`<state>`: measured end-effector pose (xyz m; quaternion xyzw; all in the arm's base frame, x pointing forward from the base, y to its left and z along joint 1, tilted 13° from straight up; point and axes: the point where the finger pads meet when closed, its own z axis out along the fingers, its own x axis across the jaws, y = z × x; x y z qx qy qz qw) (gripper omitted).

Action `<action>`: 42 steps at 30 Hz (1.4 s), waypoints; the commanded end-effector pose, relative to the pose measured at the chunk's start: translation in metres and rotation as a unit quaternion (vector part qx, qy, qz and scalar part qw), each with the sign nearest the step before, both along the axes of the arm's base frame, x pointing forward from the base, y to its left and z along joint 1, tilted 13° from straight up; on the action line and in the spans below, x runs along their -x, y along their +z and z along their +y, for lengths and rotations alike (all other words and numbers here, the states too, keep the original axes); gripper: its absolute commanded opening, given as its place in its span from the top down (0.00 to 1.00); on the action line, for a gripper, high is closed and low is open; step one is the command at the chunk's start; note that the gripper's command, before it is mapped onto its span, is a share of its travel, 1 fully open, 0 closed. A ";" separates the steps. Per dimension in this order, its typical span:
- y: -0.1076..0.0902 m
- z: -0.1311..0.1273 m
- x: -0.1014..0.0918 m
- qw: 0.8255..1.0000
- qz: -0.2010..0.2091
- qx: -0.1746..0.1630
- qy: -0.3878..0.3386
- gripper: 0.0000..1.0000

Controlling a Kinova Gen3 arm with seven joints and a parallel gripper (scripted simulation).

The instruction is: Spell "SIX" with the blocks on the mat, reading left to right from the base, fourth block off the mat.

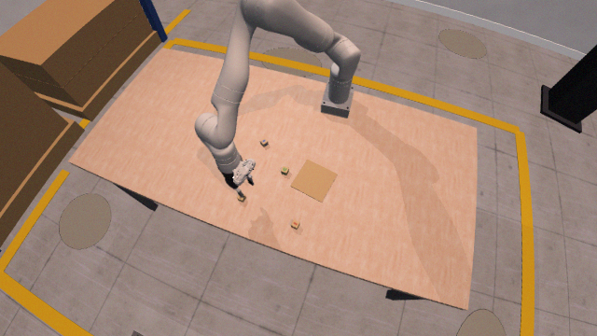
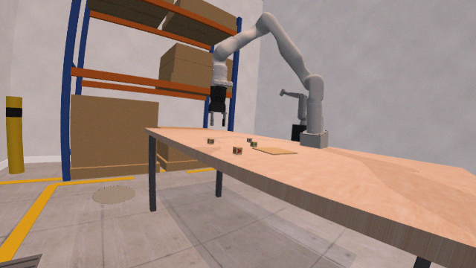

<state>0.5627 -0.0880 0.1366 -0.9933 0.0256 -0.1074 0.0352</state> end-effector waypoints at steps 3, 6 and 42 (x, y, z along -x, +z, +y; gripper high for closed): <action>0.000 -0.015 -0.010 1.000 -0.004 0.008 0.030 0.00; 0.001 -0.020 -0.014 0.999 -0.005 0.012 0.048 0.00; 0.002 -0.026 -0.018 0.998 -0.007 0.017 0.065 0.00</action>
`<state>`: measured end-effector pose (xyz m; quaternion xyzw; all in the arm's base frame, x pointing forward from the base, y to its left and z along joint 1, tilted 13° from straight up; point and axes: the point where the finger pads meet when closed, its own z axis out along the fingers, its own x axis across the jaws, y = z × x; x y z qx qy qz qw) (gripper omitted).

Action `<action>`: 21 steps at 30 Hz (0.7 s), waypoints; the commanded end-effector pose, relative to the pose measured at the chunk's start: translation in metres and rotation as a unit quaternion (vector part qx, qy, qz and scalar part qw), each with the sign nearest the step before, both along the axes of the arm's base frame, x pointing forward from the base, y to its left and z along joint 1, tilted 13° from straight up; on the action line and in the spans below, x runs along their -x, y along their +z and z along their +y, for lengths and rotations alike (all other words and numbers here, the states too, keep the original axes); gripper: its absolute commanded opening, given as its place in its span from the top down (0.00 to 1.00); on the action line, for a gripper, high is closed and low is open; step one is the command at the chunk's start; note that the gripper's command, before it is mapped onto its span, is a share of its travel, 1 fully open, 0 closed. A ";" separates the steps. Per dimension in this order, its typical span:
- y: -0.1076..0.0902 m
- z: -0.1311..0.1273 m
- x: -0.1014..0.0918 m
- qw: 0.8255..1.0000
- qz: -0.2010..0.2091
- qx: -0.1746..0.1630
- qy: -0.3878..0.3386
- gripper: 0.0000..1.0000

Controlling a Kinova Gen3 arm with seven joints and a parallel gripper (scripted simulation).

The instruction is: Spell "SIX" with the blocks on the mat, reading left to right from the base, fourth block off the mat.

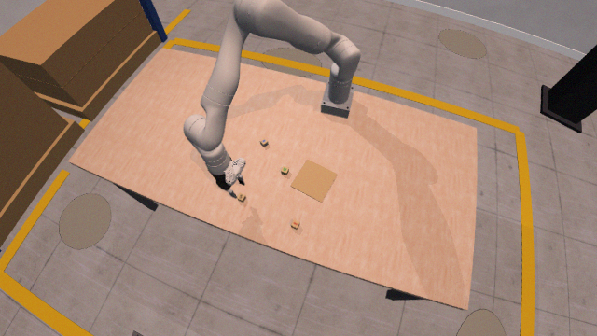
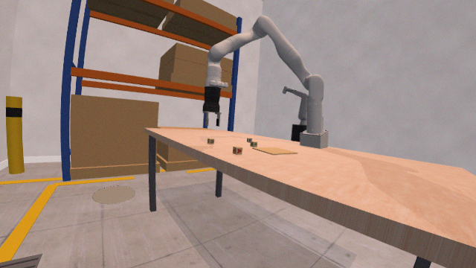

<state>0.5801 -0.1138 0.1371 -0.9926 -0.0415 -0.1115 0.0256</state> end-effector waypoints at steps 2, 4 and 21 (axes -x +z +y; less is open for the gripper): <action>0.001 0.000 0.000 1.000 -0.001 0.000 0.000 0.00; 0.001 0.000 0.000 1.000 -0.001 0.000 0.000 0.00; -0.001 0.000 -0.001 1.000 -0.001 0.000 0.000 0.00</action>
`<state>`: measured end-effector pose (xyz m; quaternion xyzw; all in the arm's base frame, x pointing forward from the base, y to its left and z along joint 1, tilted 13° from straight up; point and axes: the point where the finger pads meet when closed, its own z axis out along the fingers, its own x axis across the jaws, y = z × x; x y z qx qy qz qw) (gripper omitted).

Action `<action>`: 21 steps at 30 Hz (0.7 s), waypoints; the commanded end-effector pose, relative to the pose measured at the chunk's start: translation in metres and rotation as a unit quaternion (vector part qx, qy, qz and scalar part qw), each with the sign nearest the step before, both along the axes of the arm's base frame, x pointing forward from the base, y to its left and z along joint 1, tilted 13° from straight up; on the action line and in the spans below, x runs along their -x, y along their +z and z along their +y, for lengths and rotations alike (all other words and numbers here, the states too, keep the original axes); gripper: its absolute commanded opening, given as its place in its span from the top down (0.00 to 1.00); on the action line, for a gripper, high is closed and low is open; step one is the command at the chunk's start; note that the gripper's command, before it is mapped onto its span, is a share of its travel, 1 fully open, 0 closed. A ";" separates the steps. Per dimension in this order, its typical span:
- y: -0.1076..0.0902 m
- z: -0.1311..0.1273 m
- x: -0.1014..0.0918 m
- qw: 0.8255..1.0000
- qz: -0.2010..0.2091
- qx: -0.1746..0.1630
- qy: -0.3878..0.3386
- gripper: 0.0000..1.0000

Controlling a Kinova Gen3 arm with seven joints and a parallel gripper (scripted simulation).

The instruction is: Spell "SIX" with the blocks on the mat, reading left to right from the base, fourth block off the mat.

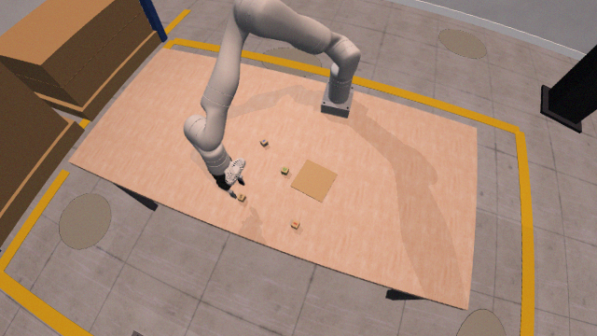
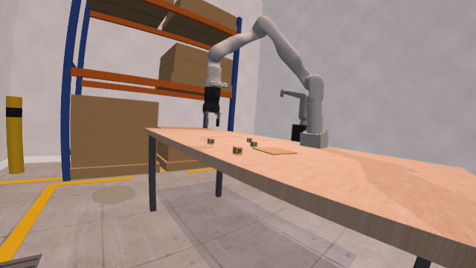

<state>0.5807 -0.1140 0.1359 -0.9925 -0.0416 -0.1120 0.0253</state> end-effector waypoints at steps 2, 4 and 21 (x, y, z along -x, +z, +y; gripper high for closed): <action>-0.001 0.000 -0.001 1.000 0.000 0.000 0.000 0.00; -0.002 0.000 -0.001 1.000 0.000 0.000 0.000 0.00; -0.019 0.001 -0.005 1.000 0.000 0.000 0.000 0.00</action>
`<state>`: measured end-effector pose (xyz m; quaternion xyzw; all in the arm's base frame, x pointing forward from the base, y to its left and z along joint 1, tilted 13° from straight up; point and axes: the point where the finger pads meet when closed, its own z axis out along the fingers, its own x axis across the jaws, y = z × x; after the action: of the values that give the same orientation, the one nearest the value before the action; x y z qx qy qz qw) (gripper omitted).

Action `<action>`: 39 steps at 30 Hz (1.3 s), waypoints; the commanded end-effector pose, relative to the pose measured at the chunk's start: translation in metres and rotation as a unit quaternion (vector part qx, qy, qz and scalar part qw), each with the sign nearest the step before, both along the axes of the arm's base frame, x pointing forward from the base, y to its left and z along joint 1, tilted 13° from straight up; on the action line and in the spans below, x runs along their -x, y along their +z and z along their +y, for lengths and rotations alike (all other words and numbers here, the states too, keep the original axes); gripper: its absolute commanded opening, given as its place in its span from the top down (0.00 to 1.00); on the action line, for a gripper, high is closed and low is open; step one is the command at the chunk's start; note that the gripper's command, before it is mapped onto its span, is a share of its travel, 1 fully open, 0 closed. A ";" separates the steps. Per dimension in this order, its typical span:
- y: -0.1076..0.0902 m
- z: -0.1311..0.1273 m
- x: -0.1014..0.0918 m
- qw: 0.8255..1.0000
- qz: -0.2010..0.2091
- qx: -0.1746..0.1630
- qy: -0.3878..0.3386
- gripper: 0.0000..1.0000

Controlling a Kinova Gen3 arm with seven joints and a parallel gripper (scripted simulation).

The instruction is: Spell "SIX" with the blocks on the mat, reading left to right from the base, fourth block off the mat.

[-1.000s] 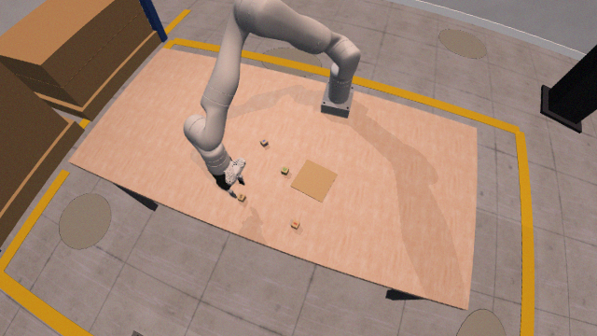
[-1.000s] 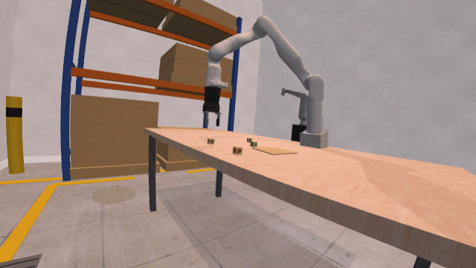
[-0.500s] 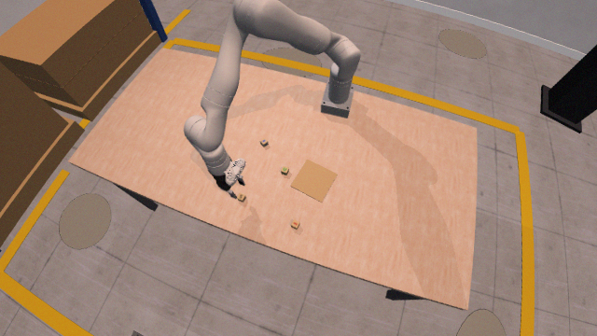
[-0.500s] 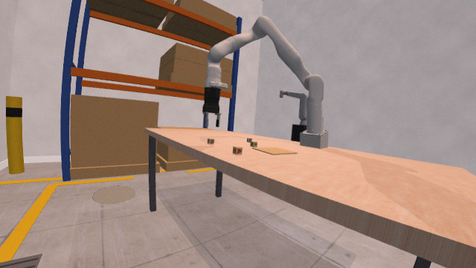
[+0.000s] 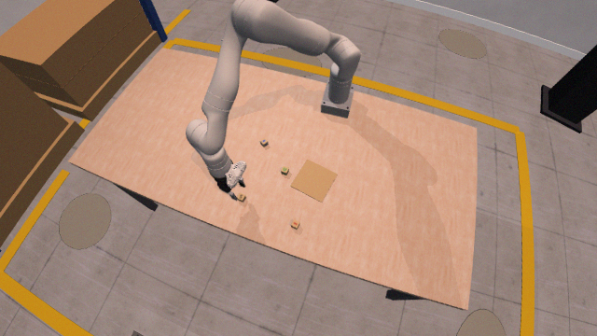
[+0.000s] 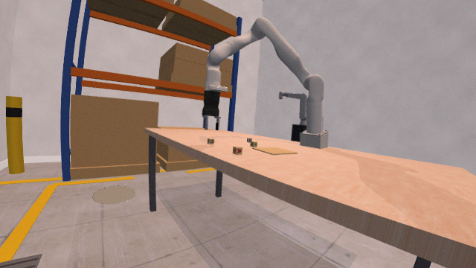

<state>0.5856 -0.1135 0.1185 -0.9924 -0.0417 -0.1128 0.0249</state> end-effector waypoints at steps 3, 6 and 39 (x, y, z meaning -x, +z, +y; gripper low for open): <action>-0.006 0.001 -0.001 1.000 0.000 0.000 0.000 0.00; -0.011 0.001 -0.003 1.000 0.000 0.000 0.000 0.00; -0.030 0.002 -0.007 1.000 0.000 0.000 0.000 0.00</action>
<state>0.5926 -0.1111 0.0869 -0.9926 -0.0421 -0.1112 0.0257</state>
